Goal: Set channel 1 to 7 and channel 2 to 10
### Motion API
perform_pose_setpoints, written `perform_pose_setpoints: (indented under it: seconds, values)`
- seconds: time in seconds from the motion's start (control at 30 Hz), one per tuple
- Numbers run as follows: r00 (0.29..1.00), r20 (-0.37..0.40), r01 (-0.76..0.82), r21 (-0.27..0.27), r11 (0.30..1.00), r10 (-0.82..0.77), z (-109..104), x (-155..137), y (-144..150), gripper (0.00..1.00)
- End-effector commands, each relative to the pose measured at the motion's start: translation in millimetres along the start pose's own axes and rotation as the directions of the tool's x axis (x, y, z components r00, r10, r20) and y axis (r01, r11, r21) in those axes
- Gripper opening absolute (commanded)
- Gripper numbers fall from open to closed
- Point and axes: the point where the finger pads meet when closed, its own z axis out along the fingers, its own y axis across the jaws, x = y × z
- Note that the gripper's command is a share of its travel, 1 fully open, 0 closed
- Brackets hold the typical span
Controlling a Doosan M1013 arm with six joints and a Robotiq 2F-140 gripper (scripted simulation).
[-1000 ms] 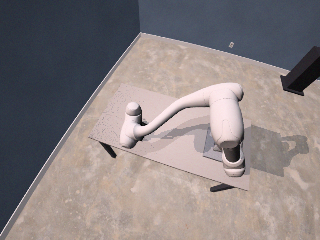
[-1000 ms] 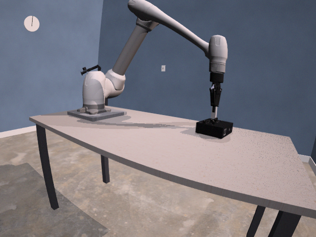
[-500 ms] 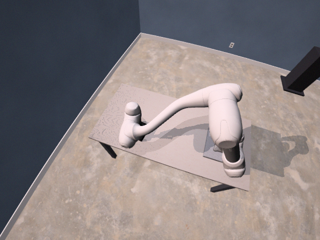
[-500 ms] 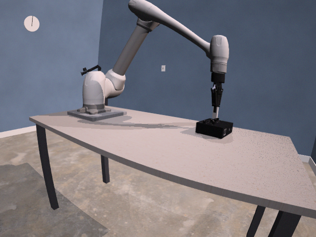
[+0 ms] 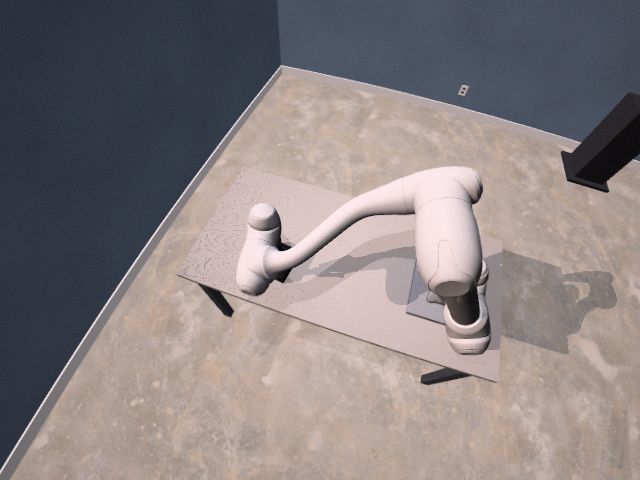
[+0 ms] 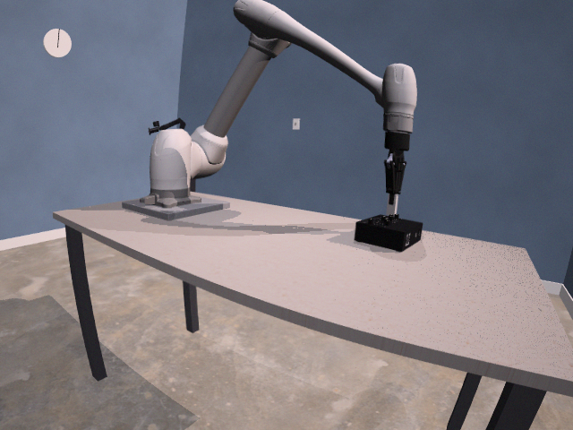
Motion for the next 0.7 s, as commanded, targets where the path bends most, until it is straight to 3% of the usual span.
perform_pose_setpoints:
  seconds: [0.0,0.67]
  values:
    - [1.000,0.000,0.000,0.000,1.000,0.000,-0.2,1.2,0.0,0.10]
    - [1.000,0.000,0.000,0.000,1.000,0.000,-0.2,4.2,0.0,0.10]
